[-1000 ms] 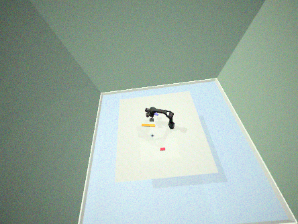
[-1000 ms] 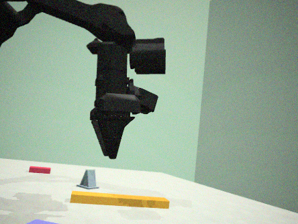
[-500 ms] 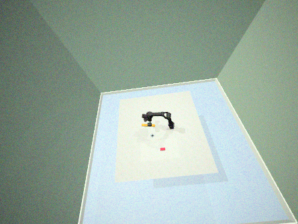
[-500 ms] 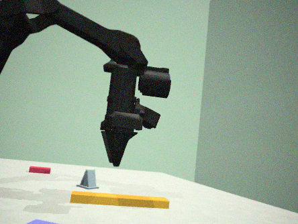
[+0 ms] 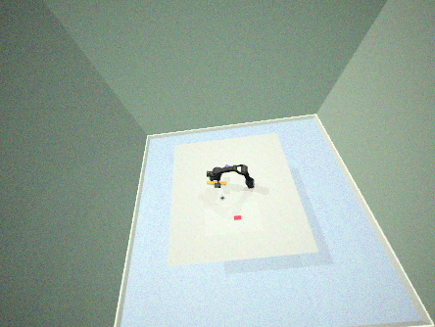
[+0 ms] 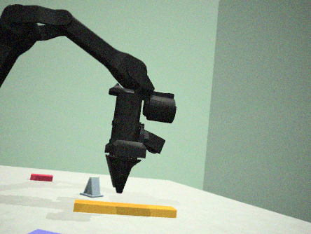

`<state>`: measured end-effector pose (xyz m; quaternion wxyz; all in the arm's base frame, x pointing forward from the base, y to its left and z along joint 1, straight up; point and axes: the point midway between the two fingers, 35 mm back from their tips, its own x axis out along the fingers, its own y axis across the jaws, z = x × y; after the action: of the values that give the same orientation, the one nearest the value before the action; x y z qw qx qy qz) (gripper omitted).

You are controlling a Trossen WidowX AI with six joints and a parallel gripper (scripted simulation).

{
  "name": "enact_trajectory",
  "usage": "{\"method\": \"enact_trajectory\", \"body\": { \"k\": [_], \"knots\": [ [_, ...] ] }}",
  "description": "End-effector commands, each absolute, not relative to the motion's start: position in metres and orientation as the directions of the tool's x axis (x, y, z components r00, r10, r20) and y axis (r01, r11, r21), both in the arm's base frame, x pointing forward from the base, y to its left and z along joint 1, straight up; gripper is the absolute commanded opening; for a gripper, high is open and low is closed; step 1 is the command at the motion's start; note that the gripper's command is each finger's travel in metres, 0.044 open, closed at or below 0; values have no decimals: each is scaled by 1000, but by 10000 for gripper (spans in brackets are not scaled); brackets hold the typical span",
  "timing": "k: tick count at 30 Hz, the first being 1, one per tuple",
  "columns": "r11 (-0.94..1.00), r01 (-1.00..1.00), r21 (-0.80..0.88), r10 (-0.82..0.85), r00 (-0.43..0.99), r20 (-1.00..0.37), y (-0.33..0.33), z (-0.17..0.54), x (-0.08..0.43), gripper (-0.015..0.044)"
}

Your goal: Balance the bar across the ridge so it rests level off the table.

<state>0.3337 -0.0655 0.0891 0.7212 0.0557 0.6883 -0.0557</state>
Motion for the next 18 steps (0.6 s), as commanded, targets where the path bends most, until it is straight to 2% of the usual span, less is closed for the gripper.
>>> {"method": "enact_trajectory", "body": {
  "k": [1,18],
  "knots": [
    [987,164,-1,-7,33,-999,-66,76,332,315],
    [987,164,-1,-7,33,-999,-66,54,332,315]
  ]
}}
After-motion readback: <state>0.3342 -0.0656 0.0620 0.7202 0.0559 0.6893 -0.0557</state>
